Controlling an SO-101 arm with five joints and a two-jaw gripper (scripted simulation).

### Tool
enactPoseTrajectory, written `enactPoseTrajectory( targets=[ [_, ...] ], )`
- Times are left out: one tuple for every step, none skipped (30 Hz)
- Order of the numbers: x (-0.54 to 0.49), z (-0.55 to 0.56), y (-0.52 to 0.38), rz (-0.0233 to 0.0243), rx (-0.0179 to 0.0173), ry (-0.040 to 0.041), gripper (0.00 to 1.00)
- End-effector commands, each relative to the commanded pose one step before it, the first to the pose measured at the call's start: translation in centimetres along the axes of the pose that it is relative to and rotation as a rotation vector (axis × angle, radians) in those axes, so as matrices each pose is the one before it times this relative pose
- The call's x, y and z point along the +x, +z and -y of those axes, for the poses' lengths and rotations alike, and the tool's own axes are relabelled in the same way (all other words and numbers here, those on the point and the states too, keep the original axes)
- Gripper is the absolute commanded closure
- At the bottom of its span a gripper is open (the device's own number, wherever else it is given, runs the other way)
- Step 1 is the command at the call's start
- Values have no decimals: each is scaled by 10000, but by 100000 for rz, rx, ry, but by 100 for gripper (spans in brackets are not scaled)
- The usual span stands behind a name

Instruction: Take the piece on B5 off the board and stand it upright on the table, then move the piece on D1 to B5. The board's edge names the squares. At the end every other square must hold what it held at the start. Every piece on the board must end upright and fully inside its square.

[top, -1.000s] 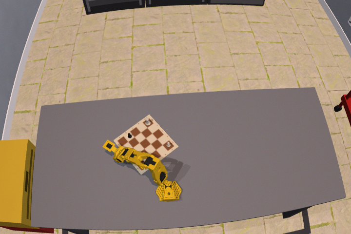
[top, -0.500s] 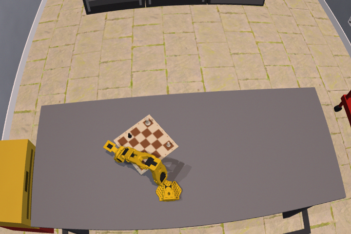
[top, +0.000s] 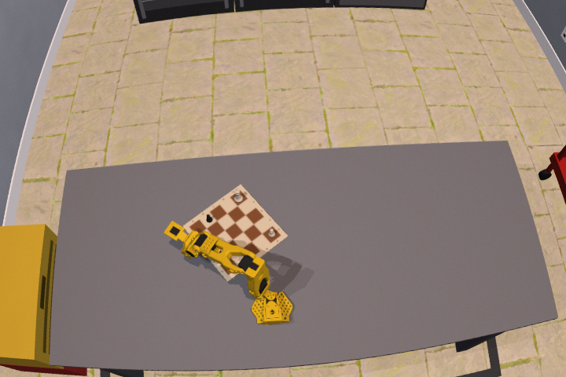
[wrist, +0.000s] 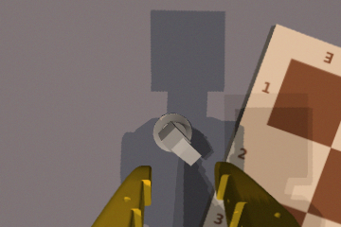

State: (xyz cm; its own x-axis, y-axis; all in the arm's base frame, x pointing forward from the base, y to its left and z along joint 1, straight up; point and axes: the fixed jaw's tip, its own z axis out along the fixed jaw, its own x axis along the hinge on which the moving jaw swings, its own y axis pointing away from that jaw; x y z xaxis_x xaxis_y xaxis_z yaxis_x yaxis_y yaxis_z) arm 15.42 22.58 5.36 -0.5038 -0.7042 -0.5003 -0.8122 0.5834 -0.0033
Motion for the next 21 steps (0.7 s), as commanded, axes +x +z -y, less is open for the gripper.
enactPoseTrajectory(
  targets=[
    [-10269, -2518, -12271, 2926, -553, 298, 87],
    [-921, -5, -1573, 1, 0, 0, 87],
    [-881, -5, -1423, 3, 0, 0, 87],
    [-784, -4, -1301, 1, 0, 0, 87],
    [-692, -4, -1173, 2, 0, 0, 87],
    [-598, -3, -1038, 0, 0, 0, 87],
    [-512, -3, -901, 1, 0, 0, 87],
    [-424, -2, -762, 0, 0, 0, 87],
    [-346, -2, -627, 1, 0, 0, 87],
    [-269, -1, -495, 0, 0, 0, 87],
    [-203, -2, -374, 1, 0, 0, 87],
    [-140, 0, -262, -1, 0, 0, 87],
    [0, 0, 0, 0, 0, 0, 87],
    [0, 0, 0, 0, 0, 0, 87],
    [-90, -1, -167, 1, 0, 0, 87],
    [-47, 0, -89, -1, 0, 0, 87],
    [-19, -1, -35, 1, 0, 0, 87],
    [-2, 1, -4, -1, 0, 0, 87],
    [-66, 172, 16, 1, 33, 53, 87],
    [-405, 1095, 103, 5, 209, 332, 87],
    [-968, 2641, 245, 13, 502, 798, 87]
  ],
)
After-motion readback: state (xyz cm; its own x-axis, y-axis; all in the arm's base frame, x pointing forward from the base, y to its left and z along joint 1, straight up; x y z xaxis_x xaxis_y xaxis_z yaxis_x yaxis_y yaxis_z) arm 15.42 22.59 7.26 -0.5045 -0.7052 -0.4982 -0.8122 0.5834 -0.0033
